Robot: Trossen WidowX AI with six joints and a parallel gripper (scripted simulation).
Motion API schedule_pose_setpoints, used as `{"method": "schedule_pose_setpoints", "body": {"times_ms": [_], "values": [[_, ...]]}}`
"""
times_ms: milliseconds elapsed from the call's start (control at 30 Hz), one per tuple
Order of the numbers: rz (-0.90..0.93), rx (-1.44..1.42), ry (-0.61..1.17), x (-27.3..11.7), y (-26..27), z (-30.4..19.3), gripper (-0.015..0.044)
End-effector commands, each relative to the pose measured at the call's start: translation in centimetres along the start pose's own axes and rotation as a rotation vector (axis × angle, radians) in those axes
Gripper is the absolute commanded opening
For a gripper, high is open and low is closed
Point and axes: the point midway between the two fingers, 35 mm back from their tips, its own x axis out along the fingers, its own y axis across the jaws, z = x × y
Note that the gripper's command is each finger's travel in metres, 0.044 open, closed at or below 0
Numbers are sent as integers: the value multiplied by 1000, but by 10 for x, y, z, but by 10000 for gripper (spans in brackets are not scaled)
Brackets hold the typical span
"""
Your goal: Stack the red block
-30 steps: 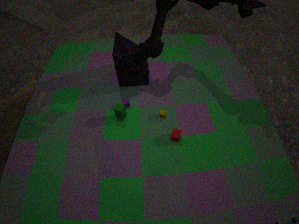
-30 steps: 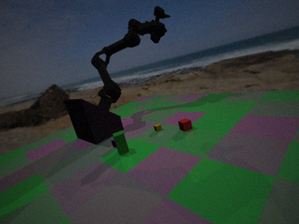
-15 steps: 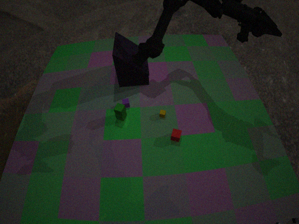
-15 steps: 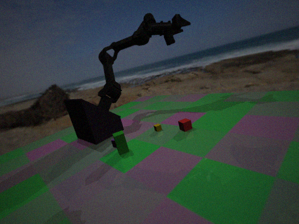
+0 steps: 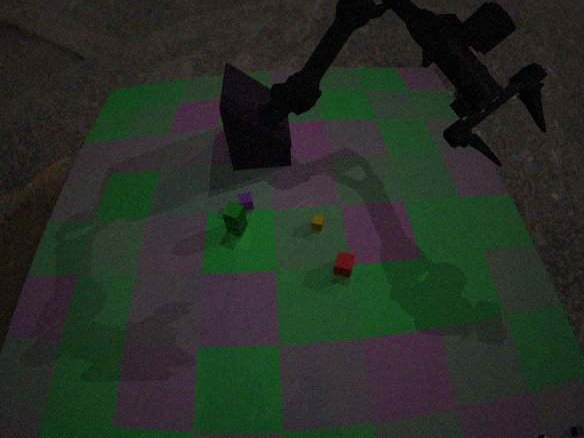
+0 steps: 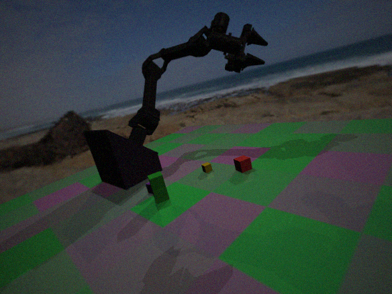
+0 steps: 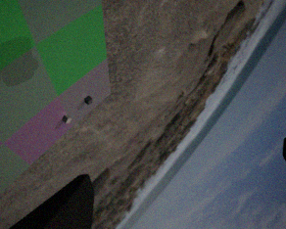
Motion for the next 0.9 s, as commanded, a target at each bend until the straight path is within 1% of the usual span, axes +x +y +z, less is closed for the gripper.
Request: {"method": "schedule_pose_setpoints", "body": {"times_ms": [0, 233, 433, 667, 867], "values": [[114, 276, -1, 12, 35, -10, 440], [322, 792, 59, 23, 100, -22, 440], [493, 1231, 172, 25, 155, -27, 440], [676, 1733, 379, 17, 213, -26, 440], [812, 2142, 625, 6, 256, -21, 440]]}}
